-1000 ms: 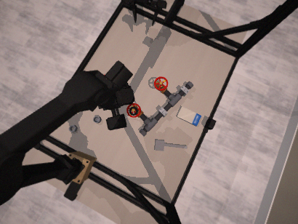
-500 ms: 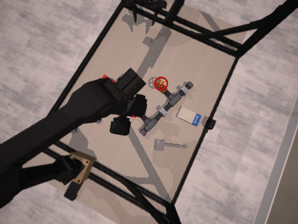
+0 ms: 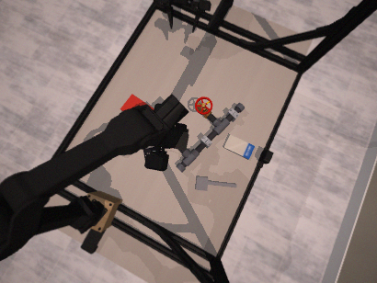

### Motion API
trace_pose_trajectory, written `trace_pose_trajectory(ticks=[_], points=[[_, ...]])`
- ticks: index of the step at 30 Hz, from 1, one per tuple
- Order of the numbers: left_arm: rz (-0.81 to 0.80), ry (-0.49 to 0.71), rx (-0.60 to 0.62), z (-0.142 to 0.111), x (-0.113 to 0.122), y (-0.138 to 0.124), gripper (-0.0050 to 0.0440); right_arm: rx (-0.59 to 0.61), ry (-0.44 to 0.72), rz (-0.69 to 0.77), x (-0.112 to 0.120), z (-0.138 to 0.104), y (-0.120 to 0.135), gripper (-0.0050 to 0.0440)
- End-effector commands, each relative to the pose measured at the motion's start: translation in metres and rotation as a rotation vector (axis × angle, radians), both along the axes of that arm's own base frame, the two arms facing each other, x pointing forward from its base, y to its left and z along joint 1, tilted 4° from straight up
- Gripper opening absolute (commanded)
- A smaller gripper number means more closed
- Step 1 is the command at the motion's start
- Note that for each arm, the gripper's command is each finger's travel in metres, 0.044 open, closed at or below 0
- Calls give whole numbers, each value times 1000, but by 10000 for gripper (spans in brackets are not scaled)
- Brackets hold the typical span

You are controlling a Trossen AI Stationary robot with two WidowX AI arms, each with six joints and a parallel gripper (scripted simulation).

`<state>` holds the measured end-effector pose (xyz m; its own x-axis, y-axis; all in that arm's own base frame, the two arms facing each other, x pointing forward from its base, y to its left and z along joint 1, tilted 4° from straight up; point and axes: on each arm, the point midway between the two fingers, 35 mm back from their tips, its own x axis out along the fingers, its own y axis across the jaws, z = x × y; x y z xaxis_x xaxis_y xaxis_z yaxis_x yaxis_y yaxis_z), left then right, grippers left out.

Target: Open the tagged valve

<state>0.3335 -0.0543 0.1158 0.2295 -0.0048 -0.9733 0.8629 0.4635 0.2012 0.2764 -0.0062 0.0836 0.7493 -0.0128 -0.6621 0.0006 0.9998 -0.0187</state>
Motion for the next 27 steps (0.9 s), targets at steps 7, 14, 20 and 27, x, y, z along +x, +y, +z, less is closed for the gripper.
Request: trace_pose_trajectory(ticks=[7, 14, 20, 27], points=[[2, 12, 3, -17, 1, 0, 400, 0, 1, 0, 0, 0, 0, 400], [2, 12, 3, -26, 3, 1, 400, 0, 1, 0, 0, 0, 0, 400], [2, 12, 3, -27, 3, 1, 400, 0, 1, 0, 0, 0, 0, 400], [2, 12, 3, -27, 3, 1, 400, 0, 1, 0, 0, 0, 0, 400]])
